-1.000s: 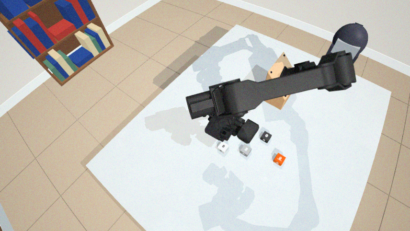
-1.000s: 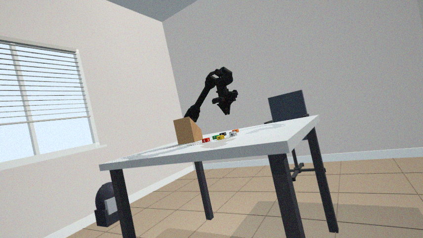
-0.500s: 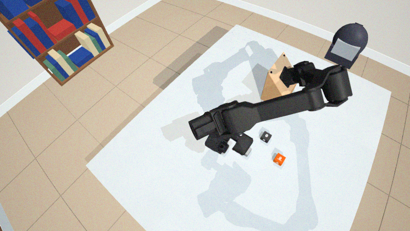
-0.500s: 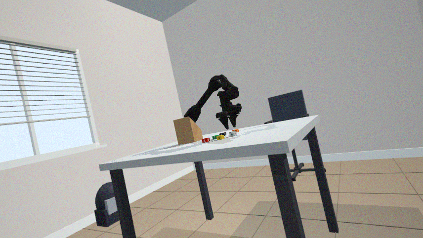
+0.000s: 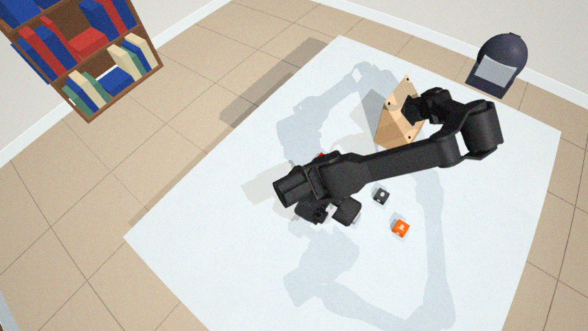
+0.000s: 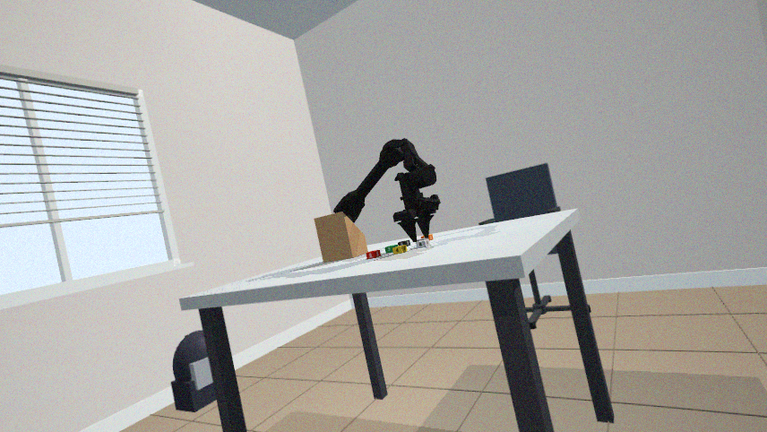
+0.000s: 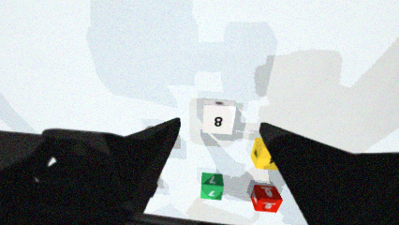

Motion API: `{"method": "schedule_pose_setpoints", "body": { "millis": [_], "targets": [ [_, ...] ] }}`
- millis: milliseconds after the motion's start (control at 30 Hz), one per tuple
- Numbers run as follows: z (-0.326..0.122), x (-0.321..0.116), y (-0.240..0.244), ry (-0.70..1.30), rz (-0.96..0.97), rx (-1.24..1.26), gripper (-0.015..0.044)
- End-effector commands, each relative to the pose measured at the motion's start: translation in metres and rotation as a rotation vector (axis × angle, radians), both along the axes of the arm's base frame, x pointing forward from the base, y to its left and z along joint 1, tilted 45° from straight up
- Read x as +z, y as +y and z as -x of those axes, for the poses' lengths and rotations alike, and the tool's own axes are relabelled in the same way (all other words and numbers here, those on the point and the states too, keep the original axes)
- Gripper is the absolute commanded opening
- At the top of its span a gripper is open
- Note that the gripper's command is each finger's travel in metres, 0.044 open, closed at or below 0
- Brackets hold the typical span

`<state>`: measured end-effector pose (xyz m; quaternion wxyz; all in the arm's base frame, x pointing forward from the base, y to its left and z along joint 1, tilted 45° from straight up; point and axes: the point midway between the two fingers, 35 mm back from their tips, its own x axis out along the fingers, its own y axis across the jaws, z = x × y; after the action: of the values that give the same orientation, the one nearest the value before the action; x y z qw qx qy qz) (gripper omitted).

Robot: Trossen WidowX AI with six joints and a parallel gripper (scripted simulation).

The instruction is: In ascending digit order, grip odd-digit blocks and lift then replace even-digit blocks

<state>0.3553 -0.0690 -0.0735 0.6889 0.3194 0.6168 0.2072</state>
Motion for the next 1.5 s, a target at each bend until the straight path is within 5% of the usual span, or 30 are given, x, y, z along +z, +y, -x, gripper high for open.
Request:
{"method": "schedule_pose_setpoints", "body": {
  "millis": [0, 133, 500, 1467],
  "targets": [
    [0.0017, -0.0071, 0.0077, 0.011, -0.010, 0.000, 0.0400],
    [0.0013, -0.0098, 0.0104, 0.011, -0.010, 0.001, 0.0400],
    [0.0013, -0.0098, 0.0104, 0.011, -0.010, 0.001, 0.0120],
    [0.0032, -0.0016, 0.0017, 0.014, -0.008, -0.002, 0.0120]
  ]
}}
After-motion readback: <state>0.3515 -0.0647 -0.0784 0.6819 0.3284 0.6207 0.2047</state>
